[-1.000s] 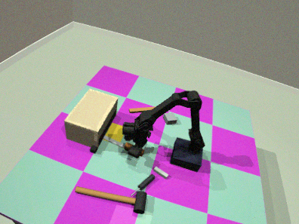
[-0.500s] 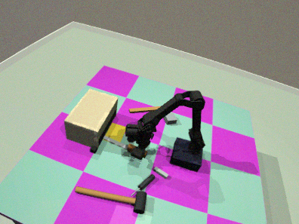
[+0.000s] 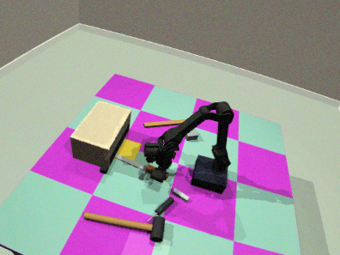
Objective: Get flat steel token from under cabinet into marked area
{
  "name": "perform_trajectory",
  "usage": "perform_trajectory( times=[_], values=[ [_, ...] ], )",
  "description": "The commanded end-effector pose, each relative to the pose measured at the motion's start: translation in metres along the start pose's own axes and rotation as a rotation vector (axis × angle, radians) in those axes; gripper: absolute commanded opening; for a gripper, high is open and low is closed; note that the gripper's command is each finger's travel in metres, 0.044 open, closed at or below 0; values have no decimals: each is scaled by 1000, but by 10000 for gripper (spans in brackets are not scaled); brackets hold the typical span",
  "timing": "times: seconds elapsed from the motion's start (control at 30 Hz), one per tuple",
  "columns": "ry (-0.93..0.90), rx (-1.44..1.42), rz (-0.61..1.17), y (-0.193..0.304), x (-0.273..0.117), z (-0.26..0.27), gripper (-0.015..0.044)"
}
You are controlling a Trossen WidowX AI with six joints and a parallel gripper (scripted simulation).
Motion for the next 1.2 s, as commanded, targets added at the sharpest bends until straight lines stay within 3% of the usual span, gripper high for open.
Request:
perform_trajectory(
  times=[0.0, 1.17],
  values=[
    [1, 4, 2, 7, 1, 0, 0],
    [1, 10, 4, 42, 0, 1, 0]
  ],
)
Point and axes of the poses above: the point midway between the two fingers, 35 mm back from their tips, its own x axis out along the fingers, its own z axis across the jaws, y = z × x, the point moved 8 cm from there along -x, back along the fingers, and after that the axes turned 5 degrees about x, right-handed, at the moved point
